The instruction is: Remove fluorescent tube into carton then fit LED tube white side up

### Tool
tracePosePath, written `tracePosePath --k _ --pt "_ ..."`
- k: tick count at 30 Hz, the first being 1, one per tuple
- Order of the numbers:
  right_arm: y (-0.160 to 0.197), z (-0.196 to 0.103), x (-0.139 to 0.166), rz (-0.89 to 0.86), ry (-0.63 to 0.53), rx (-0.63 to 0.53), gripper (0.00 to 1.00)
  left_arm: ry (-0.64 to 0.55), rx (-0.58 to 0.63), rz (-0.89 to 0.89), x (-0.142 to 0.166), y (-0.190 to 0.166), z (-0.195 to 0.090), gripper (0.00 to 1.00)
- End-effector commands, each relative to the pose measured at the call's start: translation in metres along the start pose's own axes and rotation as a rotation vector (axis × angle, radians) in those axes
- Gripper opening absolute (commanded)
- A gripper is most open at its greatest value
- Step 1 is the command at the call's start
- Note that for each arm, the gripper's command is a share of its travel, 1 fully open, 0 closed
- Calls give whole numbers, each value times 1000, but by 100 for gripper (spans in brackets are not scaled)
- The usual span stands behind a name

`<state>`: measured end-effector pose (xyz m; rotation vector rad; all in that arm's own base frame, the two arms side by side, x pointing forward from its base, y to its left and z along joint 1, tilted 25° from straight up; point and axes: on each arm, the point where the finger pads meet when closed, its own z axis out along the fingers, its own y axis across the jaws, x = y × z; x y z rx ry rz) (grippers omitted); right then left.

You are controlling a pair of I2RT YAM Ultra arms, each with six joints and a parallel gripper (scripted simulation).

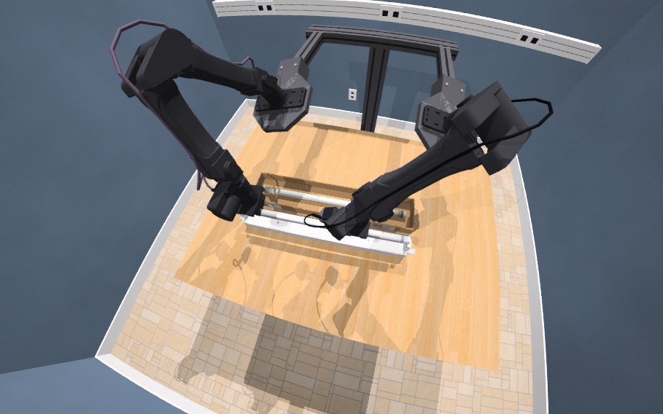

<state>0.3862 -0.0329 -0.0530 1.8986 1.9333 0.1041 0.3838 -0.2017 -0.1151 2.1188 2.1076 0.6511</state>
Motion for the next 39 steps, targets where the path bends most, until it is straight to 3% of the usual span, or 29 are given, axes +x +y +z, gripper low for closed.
tracePosePath --k 1,5,10,17,26,29,34,39 --pt "4 -2 -1 9 -3 -8 11 -22 -12 27 -13 5 -9 11" --pt "2 4 2 9 7 -6 11 -2 17 43 -5 -15 3 11" --pt "5 -3 2 1 -1 -13 11 -30 -25 9 -10 14 -15 11" --pt "8 -1 1 0 -4 -21 11 -17 -6 15 -8 2 3 11" --pt "17 2 -4 12 -6 -40 11 -35 -30 4 -12 11 -4 11" --pt "4 2 3 0 9 -7 11 -6 10 17 -3 -1 6 11" --pt "16 1 -1 15 -4 -41 11 -37 -33 1 -9 15 -10 11" --pt "12 8 -1 13 -2 -24 11 -25 -17 1 -8 9 5 11"
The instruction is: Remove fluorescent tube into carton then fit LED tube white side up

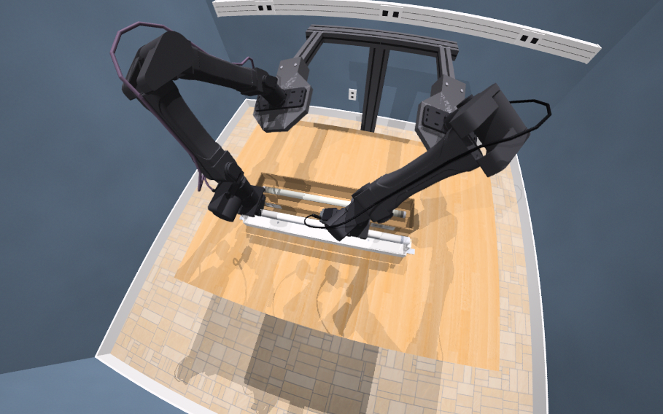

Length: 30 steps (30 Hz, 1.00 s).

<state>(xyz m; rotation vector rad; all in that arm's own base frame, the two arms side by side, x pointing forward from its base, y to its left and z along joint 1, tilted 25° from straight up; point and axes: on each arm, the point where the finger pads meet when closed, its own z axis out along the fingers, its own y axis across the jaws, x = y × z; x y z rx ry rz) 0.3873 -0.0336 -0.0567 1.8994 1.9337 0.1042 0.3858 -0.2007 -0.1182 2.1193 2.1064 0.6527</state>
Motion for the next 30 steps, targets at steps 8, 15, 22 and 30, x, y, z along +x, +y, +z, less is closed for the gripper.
tracePosePath --k 8,15,22,30 --pt "-4 4 -1 3 4 5 11 -19 -7 8 -6 2 4 11" --pt "6 -2 0 2 0 -19 11 -18 -3 17 -9 2 3 11" --pt "4 8 2 -3 6 -11 11 -11 3 10 -2 -3 8 11" --pt "10 2 -1 3 -1 -15 11 -12 4 20 -6 -1 5 11"
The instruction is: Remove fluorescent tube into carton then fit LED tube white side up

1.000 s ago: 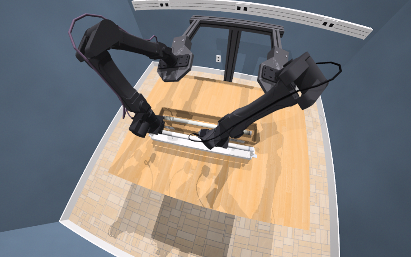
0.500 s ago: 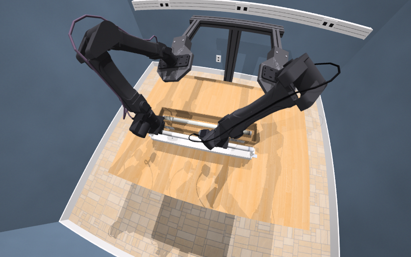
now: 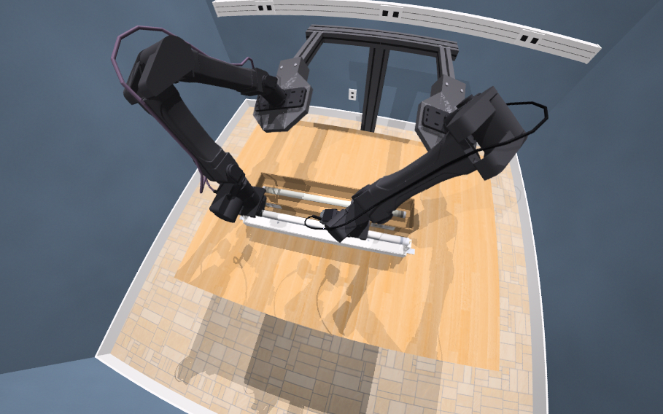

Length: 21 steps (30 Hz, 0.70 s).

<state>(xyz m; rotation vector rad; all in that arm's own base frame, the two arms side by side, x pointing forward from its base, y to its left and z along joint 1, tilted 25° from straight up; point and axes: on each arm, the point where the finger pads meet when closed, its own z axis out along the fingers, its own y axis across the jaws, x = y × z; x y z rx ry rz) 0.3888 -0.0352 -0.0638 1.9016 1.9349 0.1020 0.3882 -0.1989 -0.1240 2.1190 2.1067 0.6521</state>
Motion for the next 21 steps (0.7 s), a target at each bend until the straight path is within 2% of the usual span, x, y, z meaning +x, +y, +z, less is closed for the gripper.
tracePosePath --k 1,4,8,14,19,20,21 --pt "11 -6 -1 2 -2 -18 11 -11 4 21 -6 -1 -2 11" --pt "7 5 -2 5 -2 -14 11 -25 -19 -3 -8 9 3 11" --pt "19 -12 1 -5 0 -45 11 -1 18 19 -1 -7 -2 11" --pt "11 2 1 1 -2 -28 11 -19 -12 -3 -6 8 3 11" --pt "14 -5 -2 6 -3 -33 11 -13 1 18 -5 0 -2 11" --pt "8 -1 -1 1 1 -21 11 -16 -5 8 -5 2 1 11" --pt "16 3 -3 9 0 -38 11 -18 -8 5 -7 3 6 11"
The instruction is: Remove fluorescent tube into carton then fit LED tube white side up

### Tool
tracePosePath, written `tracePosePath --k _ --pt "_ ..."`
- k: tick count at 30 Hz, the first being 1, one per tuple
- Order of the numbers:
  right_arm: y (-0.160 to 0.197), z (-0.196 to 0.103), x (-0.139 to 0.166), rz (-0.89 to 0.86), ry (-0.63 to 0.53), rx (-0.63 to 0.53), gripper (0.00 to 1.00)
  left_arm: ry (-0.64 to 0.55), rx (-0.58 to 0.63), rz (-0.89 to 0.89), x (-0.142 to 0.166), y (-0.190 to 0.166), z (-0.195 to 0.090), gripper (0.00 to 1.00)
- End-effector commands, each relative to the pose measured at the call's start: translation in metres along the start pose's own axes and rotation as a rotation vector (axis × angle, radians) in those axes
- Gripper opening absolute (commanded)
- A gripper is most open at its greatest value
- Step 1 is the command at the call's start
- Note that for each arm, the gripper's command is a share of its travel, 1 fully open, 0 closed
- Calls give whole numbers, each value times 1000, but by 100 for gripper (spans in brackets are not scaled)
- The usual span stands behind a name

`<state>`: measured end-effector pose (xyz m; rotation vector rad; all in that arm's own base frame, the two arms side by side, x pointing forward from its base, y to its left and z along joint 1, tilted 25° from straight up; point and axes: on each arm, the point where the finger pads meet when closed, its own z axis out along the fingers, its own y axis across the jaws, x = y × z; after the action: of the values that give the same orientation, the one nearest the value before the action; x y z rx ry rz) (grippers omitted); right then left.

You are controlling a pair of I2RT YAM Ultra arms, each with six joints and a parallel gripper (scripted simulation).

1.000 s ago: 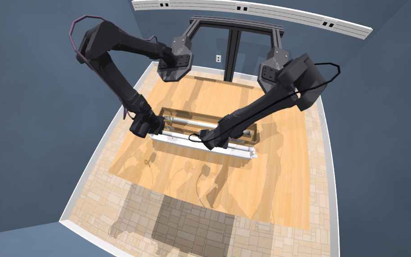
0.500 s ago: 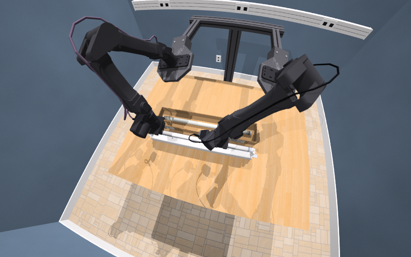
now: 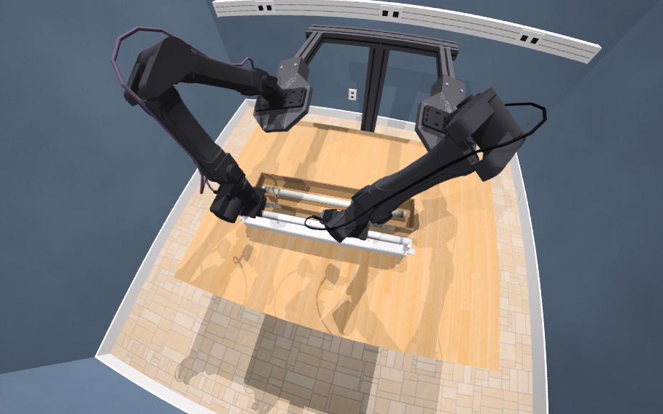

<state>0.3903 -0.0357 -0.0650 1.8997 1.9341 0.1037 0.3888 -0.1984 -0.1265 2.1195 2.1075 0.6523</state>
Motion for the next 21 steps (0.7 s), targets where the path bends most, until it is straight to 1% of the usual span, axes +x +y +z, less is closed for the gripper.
tracePosePath --k 1,3,5,7,8,9,11,13,15,16,17,19,21 --pt "14 2 0 4 3 -33 11 -20 -14 -2 -5 7 2 11" --pt "9 -2 2 0 3 -27 11 -21 -13 3 -6 9 -3 11" --pt "7 6 -1 1 -8 -16 11 -27 -22 5 -11 8 1 11" --pt "12 -1 1 0 4 -24 11 -4 11 15 -1 -3 5 11" --pt "13 -5 2 -5 9 -25 11 -1 17 24 -2 -5 3 11" --pt "18 -2 1 1 5 -40 11 -12 0 13 -4 2 0 11" --pt "6 7 1 2 -2 -13 11 -15 -7 2 -4 5 4 11" --pt "11 -1 -2 7 -1 -22 11 -7 9 24 -6 -3 4 11" --pt "11 -1 -2 7 -1 -22 11 -7 9 24 -6 -3 4 11" --pt "6 0 -2 3 -3 -13 11 -22 -12 8 -6 7 -6 11" --pt "15 -3 -6 12 -11 -31 11 -32 -25 10 -10 12 -12 11" --pt "15 1 -3 6 -9 -33 11 -29 -22 8 -11 11 -5 11" --pt "14 6 3 -6 0 -30 11 -4 13 23 -3 -6 7 11"
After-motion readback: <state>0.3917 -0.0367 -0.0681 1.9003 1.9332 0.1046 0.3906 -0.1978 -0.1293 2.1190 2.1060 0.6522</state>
